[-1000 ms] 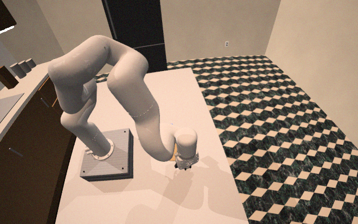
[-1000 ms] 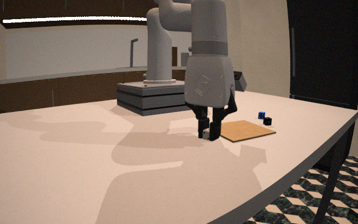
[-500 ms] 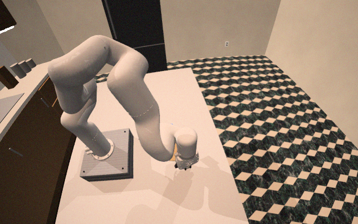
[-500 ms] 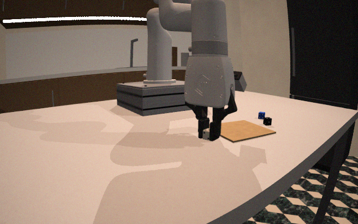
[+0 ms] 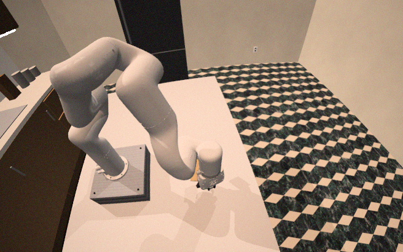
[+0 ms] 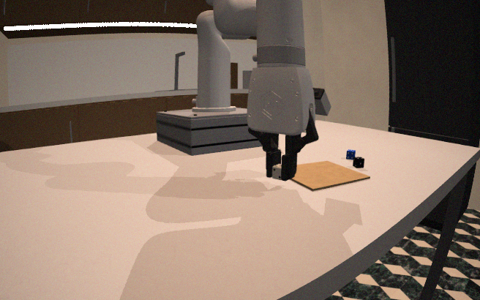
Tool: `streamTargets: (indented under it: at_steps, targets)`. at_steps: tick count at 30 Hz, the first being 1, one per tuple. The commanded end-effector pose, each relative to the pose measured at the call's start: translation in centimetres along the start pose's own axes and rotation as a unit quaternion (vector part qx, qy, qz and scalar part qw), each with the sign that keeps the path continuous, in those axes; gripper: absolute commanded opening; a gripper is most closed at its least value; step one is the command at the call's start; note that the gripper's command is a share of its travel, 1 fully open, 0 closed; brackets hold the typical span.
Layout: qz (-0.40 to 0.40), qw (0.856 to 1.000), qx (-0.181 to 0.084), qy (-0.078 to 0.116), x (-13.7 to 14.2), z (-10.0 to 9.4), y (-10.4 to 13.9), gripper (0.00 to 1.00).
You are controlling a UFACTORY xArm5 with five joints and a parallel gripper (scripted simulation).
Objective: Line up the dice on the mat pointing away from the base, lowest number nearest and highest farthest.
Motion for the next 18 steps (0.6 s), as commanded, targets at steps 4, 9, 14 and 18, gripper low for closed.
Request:
streamTargets:
  at_steps: [4,9,14,18]
  targets:
    - [0.000,1.000,-0.001,0.001,0.1,-4.3,0.0,0.15]
    - [0.000,1.000,-0.001,0.001,0.1,-7.6,0.0,0.15]
    - [0.000,1.000,-0.001,0.001,0.1,-8.7,0.0,0.15]
    - [0.000,1.000,-0.001,0.001,0.1,-8.7,0.0,0.15]
Point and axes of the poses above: the point where the finger pads meet when closed, its own z axis out along the fingers, its own x axis across the jaws, y = z × x, the point moved 1 cm from there along -z, back along the fingers, and after that the axes turned 11 degrees about -z, right-handed, at the moved point
